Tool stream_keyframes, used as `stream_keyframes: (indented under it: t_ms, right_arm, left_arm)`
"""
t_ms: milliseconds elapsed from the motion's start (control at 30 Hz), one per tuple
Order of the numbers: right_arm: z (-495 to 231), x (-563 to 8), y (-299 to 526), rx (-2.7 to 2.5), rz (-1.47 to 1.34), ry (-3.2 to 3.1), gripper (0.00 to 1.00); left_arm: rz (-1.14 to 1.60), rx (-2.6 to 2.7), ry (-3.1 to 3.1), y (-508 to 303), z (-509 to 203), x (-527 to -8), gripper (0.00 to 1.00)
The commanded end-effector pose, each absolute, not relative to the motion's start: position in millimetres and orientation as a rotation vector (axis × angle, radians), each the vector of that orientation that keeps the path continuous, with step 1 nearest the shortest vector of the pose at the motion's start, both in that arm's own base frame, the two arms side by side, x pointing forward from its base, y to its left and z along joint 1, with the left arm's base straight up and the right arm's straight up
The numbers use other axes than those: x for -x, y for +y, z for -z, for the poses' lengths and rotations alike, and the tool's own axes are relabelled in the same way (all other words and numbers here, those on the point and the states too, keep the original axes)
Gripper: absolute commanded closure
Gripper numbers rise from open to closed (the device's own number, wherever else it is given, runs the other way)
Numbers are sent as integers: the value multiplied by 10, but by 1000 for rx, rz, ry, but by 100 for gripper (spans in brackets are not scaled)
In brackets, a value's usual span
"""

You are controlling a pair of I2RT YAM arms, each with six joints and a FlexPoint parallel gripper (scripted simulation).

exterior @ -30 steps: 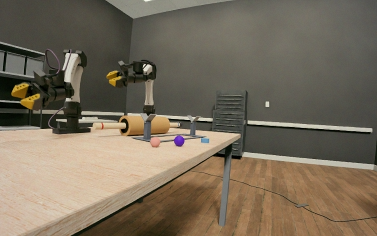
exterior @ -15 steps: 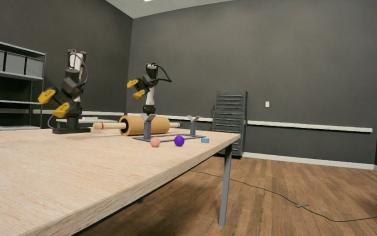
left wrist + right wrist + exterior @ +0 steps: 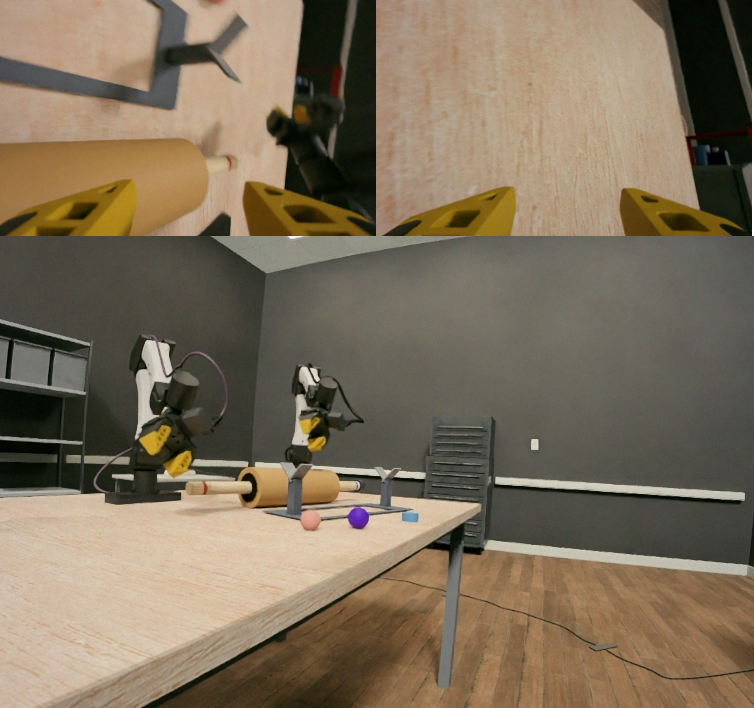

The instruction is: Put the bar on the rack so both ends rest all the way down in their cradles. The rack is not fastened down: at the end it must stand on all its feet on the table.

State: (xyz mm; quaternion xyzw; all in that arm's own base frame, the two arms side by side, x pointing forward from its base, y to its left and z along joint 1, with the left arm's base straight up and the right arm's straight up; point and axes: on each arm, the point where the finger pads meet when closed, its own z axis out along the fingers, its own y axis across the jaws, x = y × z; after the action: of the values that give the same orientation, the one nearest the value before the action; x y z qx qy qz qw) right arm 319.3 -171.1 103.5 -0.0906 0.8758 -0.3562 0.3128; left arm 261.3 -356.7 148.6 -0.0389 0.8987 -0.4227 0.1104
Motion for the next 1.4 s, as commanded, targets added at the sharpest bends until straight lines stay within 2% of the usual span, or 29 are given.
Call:
stream_keyframes:
  t_ms: [0,367,467,767,933,1367]
  right_arm:
    - [-1072,-3265,-1361,441,863,2357,46]
    - [-1011,-3159,-462,955,692,2373,46]
    - [-972,-3114,-399,1009,673,2384,46]
    - [-1014,-2635,363,1564,504,2265,46]
    - [-868,-2272,541,1789,403,2237,46]
    - [-719,-2175,555,1833,388,2248,46]
  left_arm:
    - [1107,447,2643,-3129,-1416,-2789,46]
    - [775,1114,2518,-2082,-1052,-3005,46]
    - [755,1167,2487,-2009,-1070,-3034,46]
    - [469,1707,2299,-1224,-638,-2667,46]
    - [401,1793,2269,-1081,-510,-2502,46]
    - [410,1771,2279,-1102,-457,-2555,46]
